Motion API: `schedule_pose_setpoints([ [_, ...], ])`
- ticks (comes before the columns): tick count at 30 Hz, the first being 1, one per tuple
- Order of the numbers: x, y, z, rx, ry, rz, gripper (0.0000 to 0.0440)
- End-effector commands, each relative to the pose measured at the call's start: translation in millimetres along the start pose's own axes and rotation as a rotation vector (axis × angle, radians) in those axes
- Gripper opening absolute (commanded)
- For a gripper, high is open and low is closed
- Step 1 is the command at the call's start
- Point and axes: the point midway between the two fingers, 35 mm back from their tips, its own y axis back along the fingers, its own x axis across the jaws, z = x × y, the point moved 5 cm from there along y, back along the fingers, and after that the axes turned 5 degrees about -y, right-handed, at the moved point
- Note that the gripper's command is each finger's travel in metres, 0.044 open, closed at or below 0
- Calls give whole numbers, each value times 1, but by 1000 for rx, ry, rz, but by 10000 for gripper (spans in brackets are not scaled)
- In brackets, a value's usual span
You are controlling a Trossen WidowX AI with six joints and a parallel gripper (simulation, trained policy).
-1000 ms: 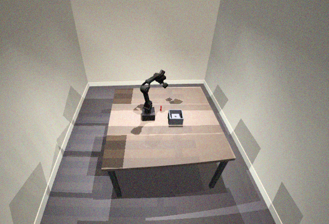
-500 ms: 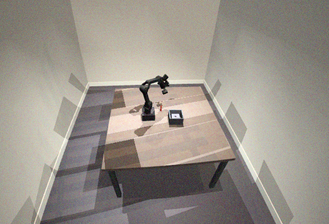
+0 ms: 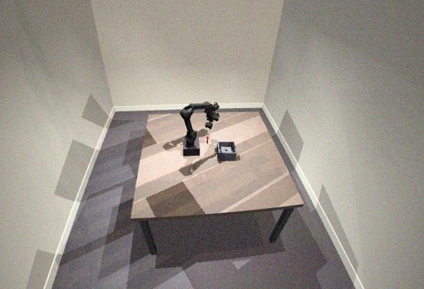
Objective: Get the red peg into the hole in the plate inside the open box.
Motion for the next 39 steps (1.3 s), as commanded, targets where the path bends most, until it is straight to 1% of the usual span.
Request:
schedule_pose_setpoints([
  [1,-14,-13,0,18,-112,-76,440],
  [10,-42,-41,-2,43,-382,-227,438],
  [16,-54,-61,-4,40,-526,-286,432],
  [22,-62,-84,-6,29,-625,-301,427],
  [33,-72,-125,-13,0,-741,-259,423],
  [35,-74,-130,-15,-2,-758,-256,414],
  [36,-75,-132,-16,-2,-767,-256,402],
  [39,-78,-137,-19,5,-794,-263,341],
])
